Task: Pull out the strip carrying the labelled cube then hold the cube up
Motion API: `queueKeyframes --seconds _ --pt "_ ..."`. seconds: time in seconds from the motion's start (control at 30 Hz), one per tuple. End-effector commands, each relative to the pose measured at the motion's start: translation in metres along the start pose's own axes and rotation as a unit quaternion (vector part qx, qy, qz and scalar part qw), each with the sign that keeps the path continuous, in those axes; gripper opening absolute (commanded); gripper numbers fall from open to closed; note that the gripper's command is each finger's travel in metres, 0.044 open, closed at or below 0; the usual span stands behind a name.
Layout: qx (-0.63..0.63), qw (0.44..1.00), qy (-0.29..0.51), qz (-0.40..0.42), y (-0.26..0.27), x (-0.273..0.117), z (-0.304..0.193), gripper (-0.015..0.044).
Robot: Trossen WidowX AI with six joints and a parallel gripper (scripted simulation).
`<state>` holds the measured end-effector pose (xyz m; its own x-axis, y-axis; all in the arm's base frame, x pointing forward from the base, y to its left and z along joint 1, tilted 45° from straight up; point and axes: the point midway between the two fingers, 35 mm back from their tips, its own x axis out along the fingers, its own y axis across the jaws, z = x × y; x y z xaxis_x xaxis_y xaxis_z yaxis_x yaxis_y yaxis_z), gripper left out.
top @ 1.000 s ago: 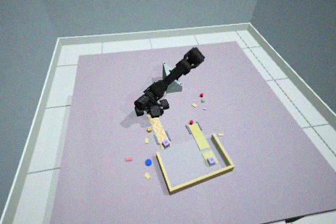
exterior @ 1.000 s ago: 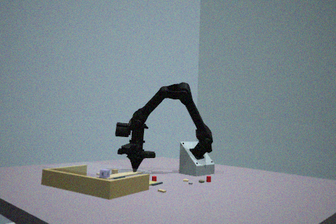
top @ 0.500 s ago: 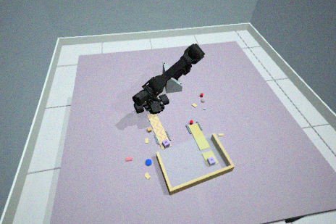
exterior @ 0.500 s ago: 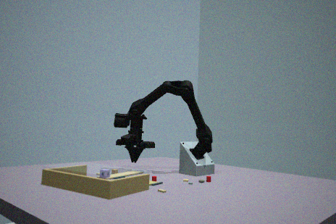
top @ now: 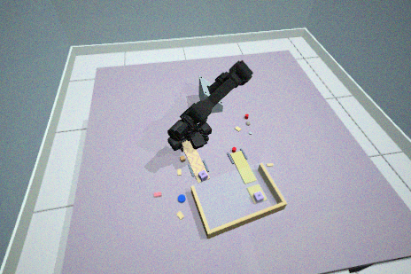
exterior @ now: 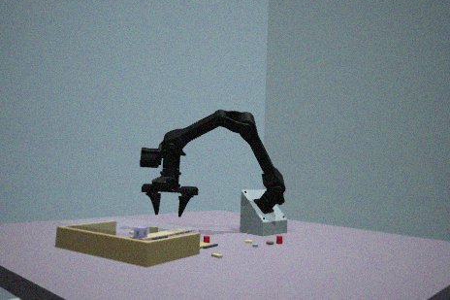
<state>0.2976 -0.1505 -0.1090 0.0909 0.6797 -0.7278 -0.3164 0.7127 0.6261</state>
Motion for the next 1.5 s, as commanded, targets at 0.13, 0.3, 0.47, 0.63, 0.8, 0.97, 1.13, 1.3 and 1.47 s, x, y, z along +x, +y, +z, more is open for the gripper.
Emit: queueKeyframes --seconds 0.13,0.3,0.47,0.63,0.8,0.97,1.13,1.3,1.47 --pt "0.001 1.0 0.0 0.004 -0.004 -0.003 0.032 0.044" --pt "0.001 1.0 0.0 0.004 -0.008 -0.006 0.053 0.044" --pt "0.001 1.0 -0.001 0.004 -0.011 -0.009 0.074 0.044" --pt "0.0 1.0 -0.001 0.005 -0.013 -0.01 0.096 0.044" --pt "0.0 1.0 -0.001 0.005 -0.015 -0.011 0.115 0.044" --pt "0.0 1.0 -0.002 0.005 -0.016 -0.008 0.133 0.044" --pt "0.0 1.0 -0.002 0.005 -0.016 -0.004 0.135 0.0335" --pt "0.0 1.0 -0.002 0.005 -0.016 0.005 0.136 0.025" --pt "0.0 1.0 -0.002 0.005 -0.016 0.013 0.136 0.025"
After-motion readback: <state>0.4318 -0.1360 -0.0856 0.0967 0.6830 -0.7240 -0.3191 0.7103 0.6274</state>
